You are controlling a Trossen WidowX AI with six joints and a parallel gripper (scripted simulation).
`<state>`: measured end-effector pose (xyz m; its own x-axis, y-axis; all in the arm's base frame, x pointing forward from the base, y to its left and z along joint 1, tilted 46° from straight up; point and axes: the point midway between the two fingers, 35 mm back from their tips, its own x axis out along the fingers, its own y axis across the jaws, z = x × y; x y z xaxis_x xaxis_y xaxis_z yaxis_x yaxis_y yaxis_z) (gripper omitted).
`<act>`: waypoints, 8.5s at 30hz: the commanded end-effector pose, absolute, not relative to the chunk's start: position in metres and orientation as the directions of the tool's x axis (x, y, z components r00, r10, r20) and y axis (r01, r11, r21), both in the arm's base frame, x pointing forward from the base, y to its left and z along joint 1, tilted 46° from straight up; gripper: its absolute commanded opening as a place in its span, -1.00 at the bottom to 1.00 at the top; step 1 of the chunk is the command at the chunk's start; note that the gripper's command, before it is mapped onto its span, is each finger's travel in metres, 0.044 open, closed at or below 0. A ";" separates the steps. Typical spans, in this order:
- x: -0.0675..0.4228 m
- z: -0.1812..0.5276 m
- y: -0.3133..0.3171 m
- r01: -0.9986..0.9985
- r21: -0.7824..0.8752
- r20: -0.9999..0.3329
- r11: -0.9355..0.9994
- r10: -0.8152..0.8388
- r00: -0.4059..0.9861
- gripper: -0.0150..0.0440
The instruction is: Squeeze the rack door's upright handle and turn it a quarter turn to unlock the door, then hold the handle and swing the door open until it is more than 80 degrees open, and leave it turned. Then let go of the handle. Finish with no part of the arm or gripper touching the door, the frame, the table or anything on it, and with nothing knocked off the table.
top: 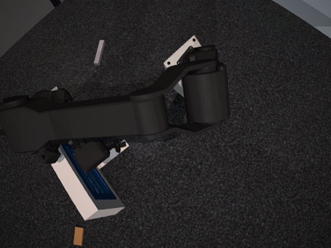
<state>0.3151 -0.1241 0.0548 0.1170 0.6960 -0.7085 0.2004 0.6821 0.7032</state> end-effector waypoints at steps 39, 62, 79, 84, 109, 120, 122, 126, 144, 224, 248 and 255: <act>0.315 0.055 -0.124 0.992 0.122 -0.707 -0.043 0.697 0.117 -0.44; 0.315 0.055 -0.124 0.841 -0.302 -0.707 -0.448 0.697 0.117 -0.44; 0.315 0.055 -0.124 0.841 -0.302 -0.707 -0.448 0.697 0.117 0.18; 0.315 0.055 -0.124 0.846 -0.297 -0.707 -0.443 0.697 0.117 0.48; 0.315 0.055 -0.124 0.789 0.493 -0.707 0.368 0.697 0.117 0.48; 0.315 0.055 -0.124 0.362 0.684 -0.707 0.633 0.697 0.117 0.48; 0.315 0.055 -0.124 0.268 0.698 -0.707 0.664 0.697 0.117 0.48; 0.315 0.055 -0.124 0.075 0.706 -0.707 0.704 0.697 0.117 0.48; 0.315 0.055 -0.124 -0.724 0.420 -0.707 0.548 0.697 0.117 0.48; 0.275 0.079 -0.092 -0.700 0.442 -0.706 0.561 0.699 0.115 -0.44; 0.255 0.113 -0.054 -0.369 0.625 -0.704 0.688 0.701 0.113 -0.44; 0.253 0.124 -0.042 -0.262 0.660 -0.704 0.704 0.702 0.113 -0.44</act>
<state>0.2531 -0.0472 0.1190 0.1068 0.7007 -0.7054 -0.3272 0.6947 0.6406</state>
